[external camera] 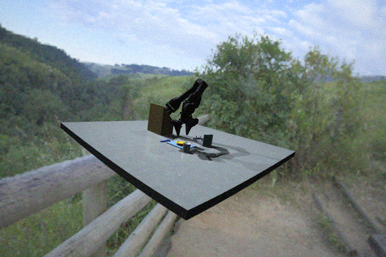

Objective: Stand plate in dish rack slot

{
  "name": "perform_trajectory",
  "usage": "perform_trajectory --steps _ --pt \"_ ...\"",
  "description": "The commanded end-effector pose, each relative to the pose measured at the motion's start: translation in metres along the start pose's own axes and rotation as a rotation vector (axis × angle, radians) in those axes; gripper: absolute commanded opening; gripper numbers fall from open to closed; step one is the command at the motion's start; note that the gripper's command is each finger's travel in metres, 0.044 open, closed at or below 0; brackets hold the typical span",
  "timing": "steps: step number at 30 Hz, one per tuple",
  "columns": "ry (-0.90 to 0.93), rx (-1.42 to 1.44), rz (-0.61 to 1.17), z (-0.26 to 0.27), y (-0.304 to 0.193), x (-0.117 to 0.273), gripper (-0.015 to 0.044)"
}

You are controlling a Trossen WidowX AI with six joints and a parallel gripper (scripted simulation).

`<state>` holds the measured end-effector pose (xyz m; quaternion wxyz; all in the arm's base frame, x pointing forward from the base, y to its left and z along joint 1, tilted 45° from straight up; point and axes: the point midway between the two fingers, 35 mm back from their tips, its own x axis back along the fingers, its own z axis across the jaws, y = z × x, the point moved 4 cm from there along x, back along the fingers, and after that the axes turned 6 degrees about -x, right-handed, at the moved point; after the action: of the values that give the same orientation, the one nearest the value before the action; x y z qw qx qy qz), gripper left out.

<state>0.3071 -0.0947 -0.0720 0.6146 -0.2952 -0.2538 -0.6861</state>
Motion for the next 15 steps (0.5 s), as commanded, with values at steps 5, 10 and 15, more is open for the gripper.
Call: perform_trajectory --steps 5,10,15 --pt "0.005 -0.006 -0.005 0.000 0.000 -0.011 0.0400" --pt "0.005 -0.006 -0.005 0.000 0.000 -0.019 0.0400" --pt "0.005 -0.006 -0.005 0.000 0.000 -0.027 0.0400"
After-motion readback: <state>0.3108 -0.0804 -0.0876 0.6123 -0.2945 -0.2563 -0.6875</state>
